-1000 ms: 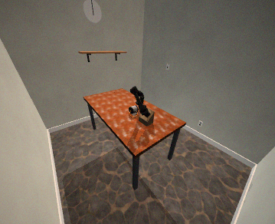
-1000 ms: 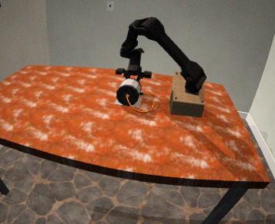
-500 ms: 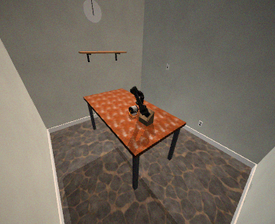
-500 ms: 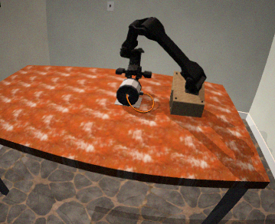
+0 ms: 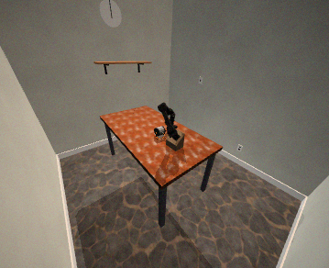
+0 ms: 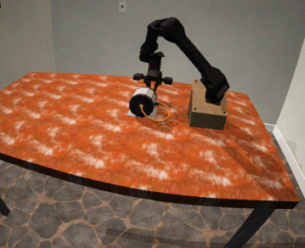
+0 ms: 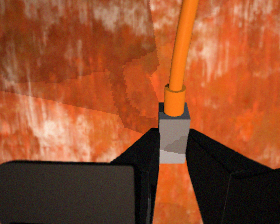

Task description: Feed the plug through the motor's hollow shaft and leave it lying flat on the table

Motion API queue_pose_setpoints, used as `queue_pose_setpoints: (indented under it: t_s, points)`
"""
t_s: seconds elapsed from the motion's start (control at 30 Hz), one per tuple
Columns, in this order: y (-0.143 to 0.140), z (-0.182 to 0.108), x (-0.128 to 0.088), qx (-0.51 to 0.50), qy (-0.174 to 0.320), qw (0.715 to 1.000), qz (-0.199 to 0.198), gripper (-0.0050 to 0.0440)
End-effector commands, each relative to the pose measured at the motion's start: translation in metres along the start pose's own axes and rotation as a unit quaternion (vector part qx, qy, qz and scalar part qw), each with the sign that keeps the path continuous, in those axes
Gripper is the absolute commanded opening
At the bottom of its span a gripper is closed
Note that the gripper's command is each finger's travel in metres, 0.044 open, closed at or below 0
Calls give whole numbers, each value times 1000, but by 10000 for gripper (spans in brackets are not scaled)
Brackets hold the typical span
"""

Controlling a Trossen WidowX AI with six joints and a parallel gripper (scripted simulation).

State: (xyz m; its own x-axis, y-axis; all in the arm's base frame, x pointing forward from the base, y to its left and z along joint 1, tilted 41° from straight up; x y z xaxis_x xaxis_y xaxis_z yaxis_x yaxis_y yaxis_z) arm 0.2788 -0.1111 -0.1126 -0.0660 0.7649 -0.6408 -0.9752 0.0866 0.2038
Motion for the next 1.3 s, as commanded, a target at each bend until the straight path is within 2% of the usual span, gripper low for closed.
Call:
queue_pose_setpoints:
  t_s: [0.0, 0.53, 0.77, 1.23, 1.27]
  points:
    - [7, -7, 4, 4, -3, 1000, 8, 0]
    - [6, -7, 3, 3, -3, 1000, 5, 0]
    - [6, -7, 2, 3, -3, 1000, 4, 160]
    - [5, -4, 9, 4, -3, 1000, 8, 160]
    - [4, -4, 6, 2, -1, 1000, 6, 136]
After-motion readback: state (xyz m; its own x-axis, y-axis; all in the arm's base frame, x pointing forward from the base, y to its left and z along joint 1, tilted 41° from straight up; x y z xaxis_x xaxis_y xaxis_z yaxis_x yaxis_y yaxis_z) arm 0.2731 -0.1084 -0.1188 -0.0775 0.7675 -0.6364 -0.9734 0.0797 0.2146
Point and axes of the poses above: the point midway between the two fingers, 35 mm back from their tips, its own x axis out along the fingers, its own y axis across the jaws, z = x × y, the point moved 8 cm from there along -x, back along the fingers, and after that the axes turned 13 degrees about x, right-handed, at the moved point
